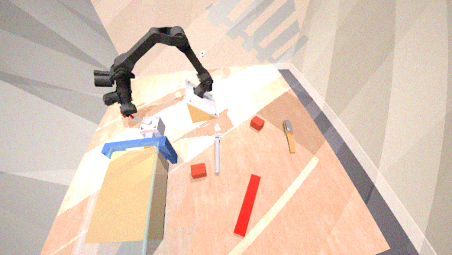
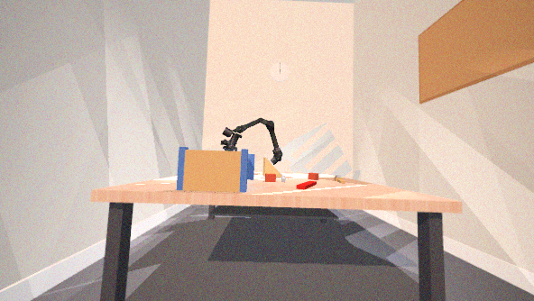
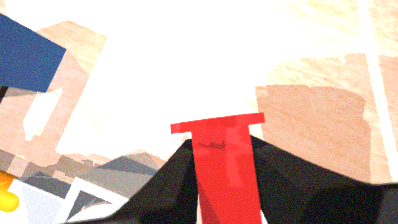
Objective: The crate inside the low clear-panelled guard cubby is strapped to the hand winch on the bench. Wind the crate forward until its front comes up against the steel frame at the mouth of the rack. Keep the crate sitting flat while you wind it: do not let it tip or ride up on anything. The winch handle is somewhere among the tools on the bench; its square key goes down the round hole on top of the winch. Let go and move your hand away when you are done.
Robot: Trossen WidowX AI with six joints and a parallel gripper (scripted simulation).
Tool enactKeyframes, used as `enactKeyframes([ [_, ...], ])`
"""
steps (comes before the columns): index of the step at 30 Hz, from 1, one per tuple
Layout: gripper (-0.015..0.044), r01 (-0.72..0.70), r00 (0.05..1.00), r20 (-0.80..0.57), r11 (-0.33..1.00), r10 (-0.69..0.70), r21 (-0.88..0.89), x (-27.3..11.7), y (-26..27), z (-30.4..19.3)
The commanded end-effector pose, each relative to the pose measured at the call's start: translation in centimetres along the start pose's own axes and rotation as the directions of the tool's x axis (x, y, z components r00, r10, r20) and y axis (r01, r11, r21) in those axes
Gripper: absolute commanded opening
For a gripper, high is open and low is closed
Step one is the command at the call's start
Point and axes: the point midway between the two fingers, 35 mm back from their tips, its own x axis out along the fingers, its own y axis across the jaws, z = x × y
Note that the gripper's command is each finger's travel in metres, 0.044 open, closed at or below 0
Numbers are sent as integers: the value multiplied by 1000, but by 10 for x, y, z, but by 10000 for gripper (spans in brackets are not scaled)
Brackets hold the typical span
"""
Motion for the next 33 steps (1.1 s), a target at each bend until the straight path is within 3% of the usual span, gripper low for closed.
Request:
enactKeyframes([
  [1,0,-25,999,20,999,25,-29,7,20,14],
  [33,0,-29,999,20,999,29,-30,14,66,32],
])
